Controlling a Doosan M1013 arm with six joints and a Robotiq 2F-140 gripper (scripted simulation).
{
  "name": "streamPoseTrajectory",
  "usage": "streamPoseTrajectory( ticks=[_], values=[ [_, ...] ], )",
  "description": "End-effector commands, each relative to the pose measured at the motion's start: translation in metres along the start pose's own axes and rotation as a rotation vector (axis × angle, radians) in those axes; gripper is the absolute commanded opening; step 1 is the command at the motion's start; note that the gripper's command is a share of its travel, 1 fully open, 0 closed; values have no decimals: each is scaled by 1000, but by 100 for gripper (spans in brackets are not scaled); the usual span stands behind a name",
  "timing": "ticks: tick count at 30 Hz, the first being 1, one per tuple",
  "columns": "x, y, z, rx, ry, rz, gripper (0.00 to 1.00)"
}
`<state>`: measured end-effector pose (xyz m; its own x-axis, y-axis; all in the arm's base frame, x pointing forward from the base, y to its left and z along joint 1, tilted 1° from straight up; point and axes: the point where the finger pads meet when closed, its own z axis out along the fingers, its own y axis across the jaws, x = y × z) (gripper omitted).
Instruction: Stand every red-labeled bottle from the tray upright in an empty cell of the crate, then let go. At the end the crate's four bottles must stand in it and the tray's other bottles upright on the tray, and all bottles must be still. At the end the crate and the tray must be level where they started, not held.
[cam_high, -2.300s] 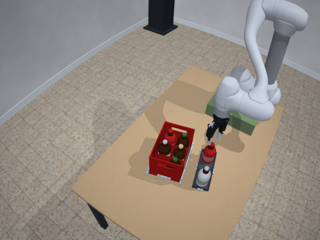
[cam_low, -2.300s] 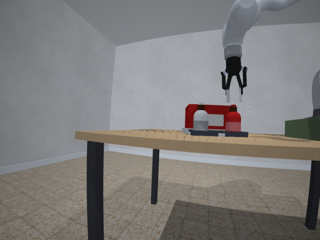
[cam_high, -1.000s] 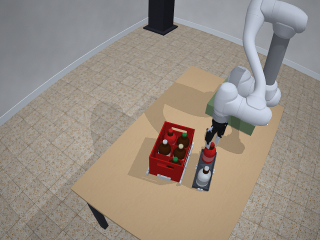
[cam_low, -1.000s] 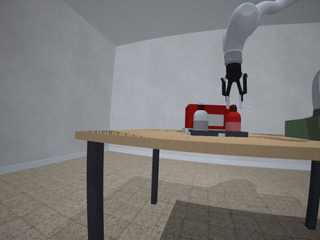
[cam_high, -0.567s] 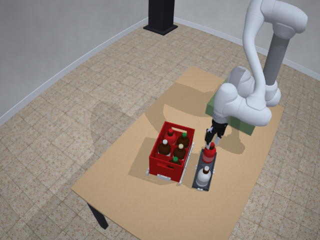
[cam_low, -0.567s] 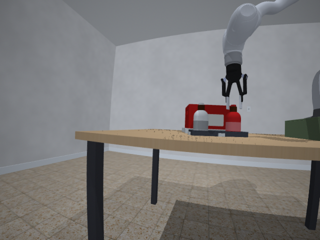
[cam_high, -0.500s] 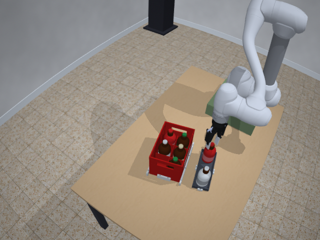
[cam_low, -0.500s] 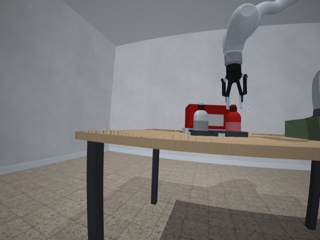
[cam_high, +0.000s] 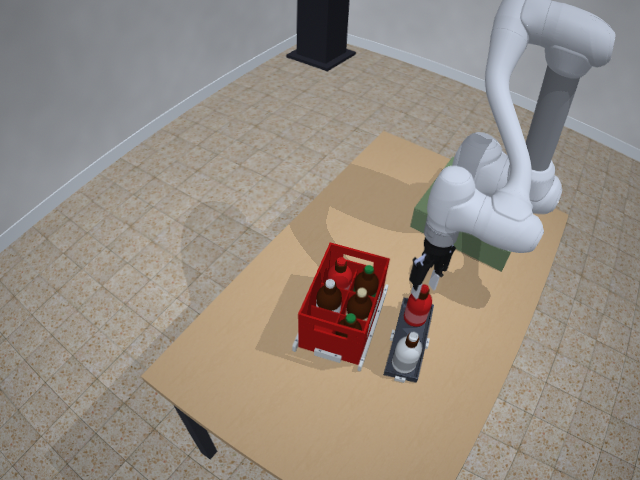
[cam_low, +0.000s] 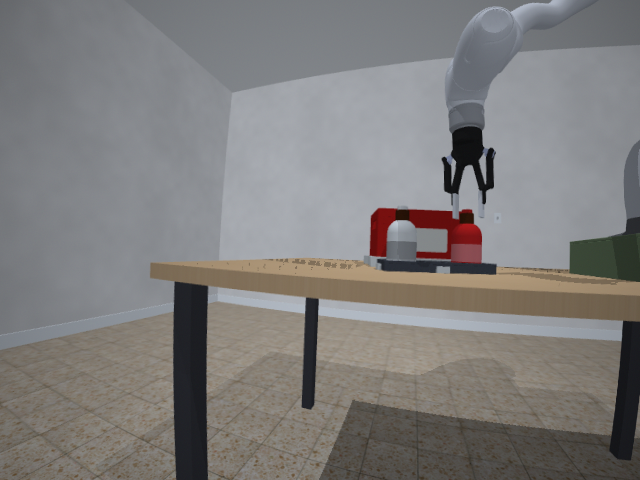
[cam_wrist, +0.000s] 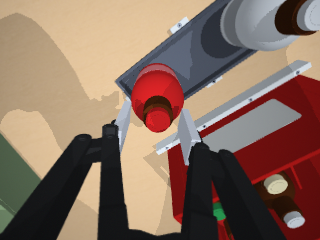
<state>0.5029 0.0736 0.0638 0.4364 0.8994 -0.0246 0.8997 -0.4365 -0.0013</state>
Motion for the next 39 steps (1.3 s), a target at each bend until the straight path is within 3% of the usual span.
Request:
streamPoseTrajectory(
  ticks=[1,17,18,39],
  values=[
    [0,0,0,0,0,0,38],
    [0,0,0,0,0,0,38],
    [0,0,0,0,0,0,0],
    [0,0,0,0,0,0,0]
  ],
)
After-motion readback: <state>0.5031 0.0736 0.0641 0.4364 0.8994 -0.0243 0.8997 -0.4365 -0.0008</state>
